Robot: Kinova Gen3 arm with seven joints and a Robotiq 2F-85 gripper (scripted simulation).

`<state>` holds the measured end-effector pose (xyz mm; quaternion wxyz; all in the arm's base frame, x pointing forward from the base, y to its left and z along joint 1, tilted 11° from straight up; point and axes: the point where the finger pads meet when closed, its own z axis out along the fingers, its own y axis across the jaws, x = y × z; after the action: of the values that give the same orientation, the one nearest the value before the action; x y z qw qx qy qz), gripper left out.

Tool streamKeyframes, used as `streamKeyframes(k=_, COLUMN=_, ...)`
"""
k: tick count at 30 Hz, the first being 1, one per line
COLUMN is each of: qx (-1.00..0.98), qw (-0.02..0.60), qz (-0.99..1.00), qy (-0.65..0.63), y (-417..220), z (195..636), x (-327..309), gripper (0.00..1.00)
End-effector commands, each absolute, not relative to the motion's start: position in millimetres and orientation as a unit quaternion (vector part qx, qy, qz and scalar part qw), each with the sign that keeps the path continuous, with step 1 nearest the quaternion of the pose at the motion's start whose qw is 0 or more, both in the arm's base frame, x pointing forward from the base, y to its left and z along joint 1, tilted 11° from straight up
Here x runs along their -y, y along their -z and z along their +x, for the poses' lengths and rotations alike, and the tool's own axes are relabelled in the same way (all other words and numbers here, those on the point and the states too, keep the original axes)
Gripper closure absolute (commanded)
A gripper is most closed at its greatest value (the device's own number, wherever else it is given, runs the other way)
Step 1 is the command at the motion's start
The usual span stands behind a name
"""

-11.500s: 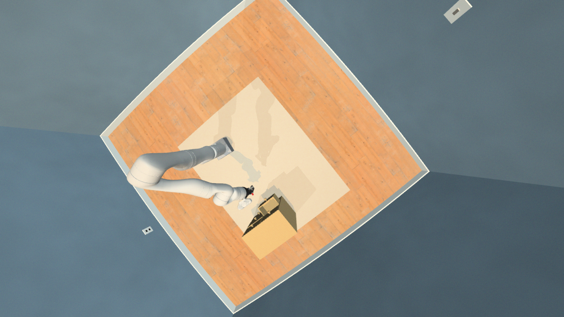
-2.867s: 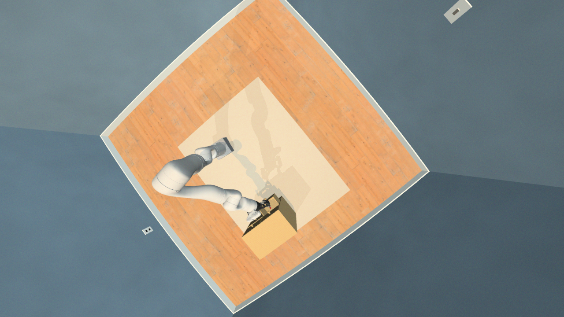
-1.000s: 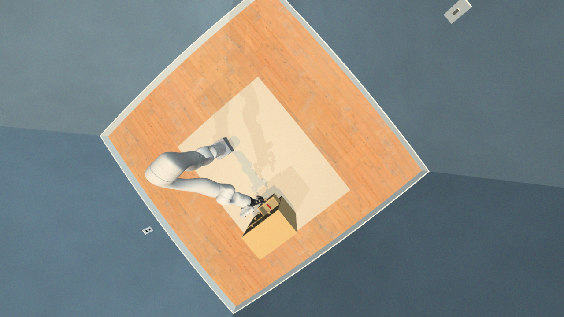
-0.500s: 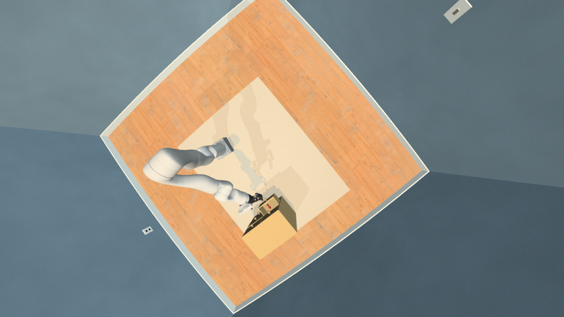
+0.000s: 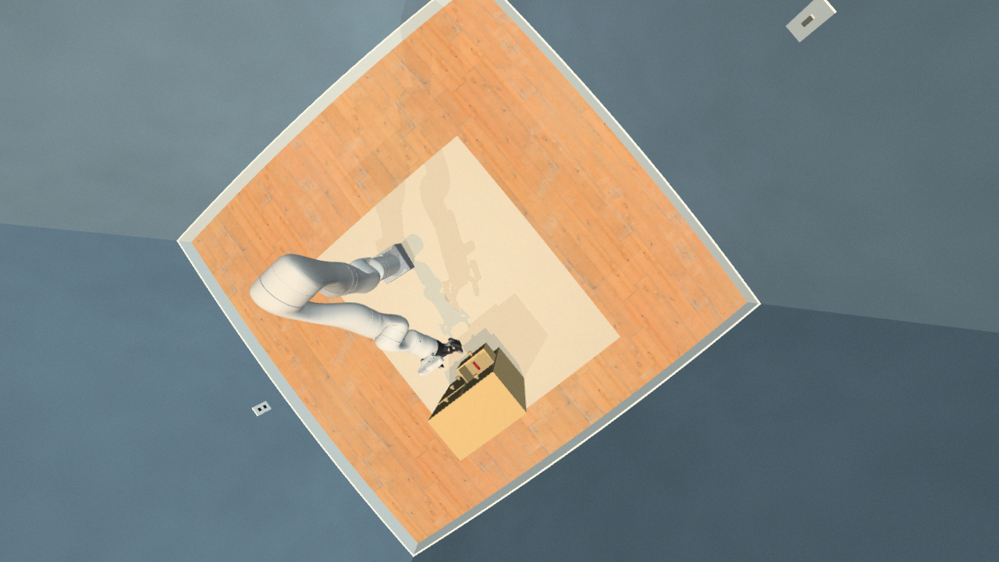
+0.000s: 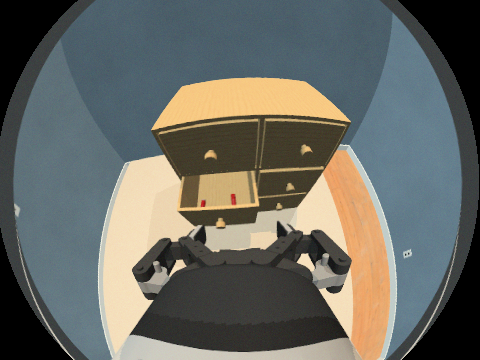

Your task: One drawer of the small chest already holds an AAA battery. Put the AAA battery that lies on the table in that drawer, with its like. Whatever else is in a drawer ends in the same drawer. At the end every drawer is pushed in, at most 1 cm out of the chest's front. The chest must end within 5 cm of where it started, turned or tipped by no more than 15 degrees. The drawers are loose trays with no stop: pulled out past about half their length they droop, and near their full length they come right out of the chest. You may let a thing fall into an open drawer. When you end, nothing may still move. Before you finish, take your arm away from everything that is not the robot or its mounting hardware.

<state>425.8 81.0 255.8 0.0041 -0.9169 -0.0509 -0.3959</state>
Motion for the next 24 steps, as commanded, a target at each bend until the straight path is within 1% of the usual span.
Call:
streamKeyframes(k=1, qx=0.061, qw=0.011, qz=-0.916, qy=0.396, y=-259.6, z=414.1, x=-91.8, gripper=0.00)
streamKeyframes(k=24, qx=0.061, qw=0.011, qz=-0.916, qy=0.396, y=-256.5, z=387.2, x=-88.6, gripper=0.00)
